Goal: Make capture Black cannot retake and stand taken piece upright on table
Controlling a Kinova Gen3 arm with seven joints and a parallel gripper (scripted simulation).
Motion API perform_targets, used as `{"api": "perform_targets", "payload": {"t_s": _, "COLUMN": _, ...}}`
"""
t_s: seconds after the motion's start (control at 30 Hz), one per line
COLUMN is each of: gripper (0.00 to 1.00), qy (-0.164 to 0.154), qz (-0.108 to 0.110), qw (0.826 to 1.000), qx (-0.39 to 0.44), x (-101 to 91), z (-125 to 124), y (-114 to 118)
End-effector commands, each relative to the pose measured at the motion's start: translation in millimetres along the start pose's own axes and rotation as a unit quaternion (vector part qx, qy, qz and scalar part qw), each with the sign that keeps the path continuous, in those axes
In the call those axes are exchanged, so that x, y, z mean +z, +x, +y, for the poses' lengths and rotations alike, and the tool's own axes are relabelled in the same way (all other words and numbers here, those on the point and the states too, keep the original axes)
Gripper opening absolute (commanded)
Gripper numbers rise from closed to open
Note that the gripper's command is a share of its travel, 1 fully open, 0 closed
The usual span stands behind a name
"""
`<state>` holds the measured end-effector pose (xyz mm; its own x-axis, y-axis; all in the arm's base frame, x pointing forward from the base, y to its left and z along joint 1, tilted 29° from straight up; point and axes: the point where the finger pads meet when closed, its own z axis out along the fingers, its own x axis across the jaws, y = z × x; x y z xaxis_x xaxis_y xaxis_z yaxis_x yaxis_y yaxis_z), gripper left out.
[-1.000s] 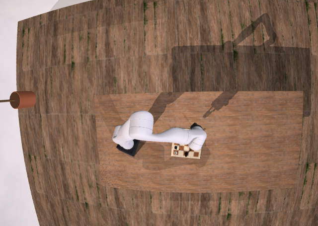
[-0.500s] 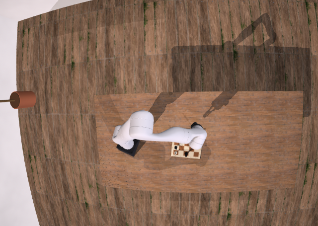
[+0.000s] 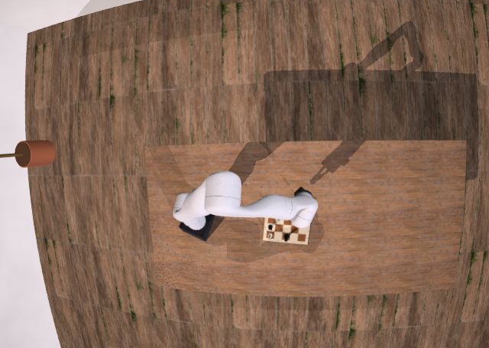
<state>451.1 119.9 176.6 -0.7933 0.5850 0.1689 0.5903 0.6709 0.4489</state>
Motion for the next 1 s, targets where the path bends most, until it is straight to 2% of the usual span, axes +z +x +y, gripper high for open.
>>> {"api": "perform_targets", "payload": {"t_s": 0.0, "gripper": 0.0, "qy": 0.004, "qz": 0.006, "qw": 1.0, "qx": 0.001, "x": 14.5, "z": -2.4, "y": 3.0}}
{"api": "perform_targets", "payload": {"t_s": 0.27, "gripper": 0.0, "qy": 0.004, "qz": 0.006, "qw": 1.0, "qx": 0.001, "x": 52.1, "z": -2.0, "y": 2.8}}
{"api": "perform_targets", "payload": {"t_s": 0.33, "gripper": 0.0, "qy": 0.004, "qz": 0.006, "qw": 1.0, "qx": 0.001, "x": 52.1, "z": -2.0, "y": 2.8}}
{"api": "perform_targets", "payload": {"t_s": 0.5, "gripper": 0.0, "qy": 0.004, "qz": 0.006, "qw": 1.0, "qx": 0.001, "x": 67.7, "z": -1.8, "y": 2.7}}
{"api": "perform_targets", "payload": {"t_s": 0.97, "gripper": 0.0, "qy": 0.004, "qz": 0.006, "qw": 1.0, "qx": 0.001, "x": 73.2, "z": -1.7, "y": 2.7}}
